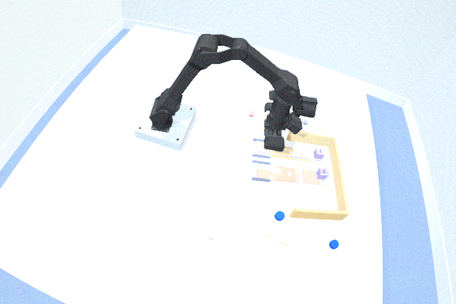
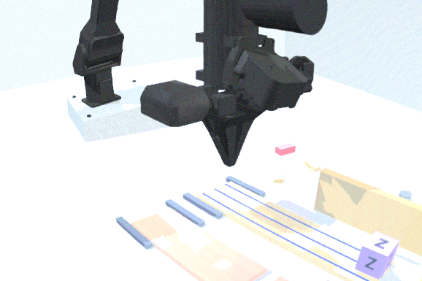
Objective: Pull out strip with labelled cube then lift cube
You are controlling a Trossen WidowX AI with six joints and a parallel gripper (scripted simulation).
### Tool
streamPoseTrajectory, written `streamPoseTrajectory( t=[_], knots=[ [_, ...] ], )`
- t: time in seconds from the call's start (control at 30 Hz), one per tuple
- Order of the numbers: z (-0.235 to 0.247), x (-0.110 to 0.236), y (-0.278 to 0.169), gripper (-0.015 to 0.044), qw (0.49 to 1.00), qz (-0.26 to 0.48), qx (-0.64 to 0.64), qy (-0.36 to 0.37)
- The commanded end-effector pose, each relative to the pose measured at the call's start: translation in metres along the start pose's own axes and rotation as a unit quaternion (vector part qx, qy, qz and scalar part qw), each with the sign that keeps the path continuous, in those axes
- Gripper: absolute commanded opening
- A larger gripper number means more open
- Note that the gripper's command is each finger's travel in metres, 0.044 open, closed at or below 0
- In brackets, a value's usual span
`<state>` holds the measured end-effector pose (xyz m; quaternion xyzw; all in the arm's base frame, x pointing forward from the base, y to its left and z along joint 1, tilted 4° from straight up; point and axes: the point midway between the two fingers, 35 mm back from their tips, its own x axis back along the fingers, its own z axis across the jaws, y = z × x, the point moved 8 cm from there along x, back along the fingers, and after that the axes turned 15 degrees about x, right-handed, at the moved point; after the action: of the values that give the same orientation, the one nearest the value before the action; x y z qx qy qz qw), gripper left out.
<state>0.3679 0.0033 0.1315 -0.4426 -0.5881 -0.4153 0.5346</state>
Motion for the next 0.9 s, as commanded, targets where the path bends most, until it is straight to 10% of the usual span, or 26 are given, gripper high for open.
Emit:
streamPoseTrajectory(
  t=[0.0, 0.87],
  knots=[
    [0.001, -0.009, -0.001, 0.0000, 1.000, 0.004, 0.002, 0.004],
    [0.003, -0.044, -0.001, 0.0000, 1.000, 0.004, 0.002, 0.004]
  ],
)
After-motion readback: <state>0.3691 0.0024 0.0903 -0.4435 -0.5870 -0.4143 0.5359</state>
